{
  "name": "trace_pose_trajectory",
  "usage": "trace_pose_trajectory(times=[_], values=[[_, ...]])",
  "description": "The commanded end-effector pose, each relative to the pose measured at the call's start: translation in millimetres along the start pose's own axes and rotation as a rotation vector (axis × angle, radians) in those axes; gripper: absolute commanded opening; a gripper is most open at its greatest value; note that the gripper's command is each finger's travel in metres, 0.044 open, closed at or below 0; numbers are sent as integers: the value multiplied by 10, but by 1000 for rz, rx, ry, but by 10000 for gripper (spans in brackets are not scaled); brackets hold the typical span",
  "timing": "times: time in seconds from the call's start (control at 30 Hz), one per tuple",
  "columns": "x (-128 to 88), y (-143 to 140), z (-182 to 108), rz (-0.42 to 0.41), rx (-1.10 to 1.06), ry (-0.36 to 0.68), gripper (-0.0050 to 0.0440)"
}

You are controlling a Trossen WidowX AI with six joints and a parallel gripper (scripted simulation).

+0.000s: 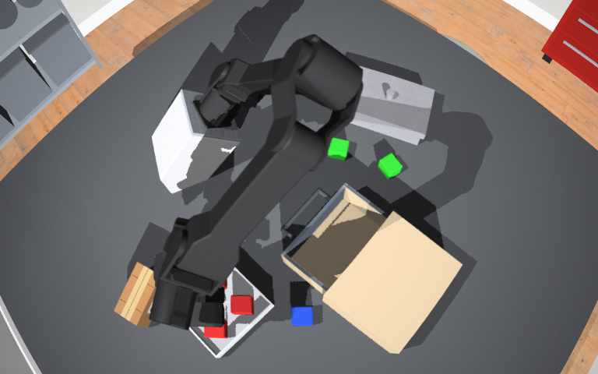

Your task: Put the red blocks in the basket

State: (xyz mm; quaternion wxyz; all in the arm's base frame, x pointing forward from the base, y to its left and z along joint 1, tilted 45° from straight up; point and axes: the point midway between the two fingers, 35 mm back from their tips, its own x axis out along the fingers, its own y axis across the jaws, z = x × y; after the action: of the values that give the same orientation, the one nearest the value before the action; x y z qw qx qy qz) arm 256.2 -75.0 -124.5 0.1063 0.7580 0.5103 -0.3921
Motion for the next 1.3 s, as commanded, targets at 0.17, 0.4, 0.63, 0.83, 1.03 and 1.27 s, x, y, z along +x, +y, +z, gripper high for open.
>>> trace_pose_trajectory(times=[0.17, 0.4, 0.63, 0.83, 1.03, 1.27], values=[[9, -1, 1, 0, 3, 1, 227], [-325, -1, 1, 0, 3, 1, 227], [-791, -1, 2, 0, 3, 1, 227], [-1125, -1, 2, 0, 3, 1, 227], [-1191, -61, -78, 0, -63, 1, 148], [-1219, -334, -718, 3, -351, -11, 148]])
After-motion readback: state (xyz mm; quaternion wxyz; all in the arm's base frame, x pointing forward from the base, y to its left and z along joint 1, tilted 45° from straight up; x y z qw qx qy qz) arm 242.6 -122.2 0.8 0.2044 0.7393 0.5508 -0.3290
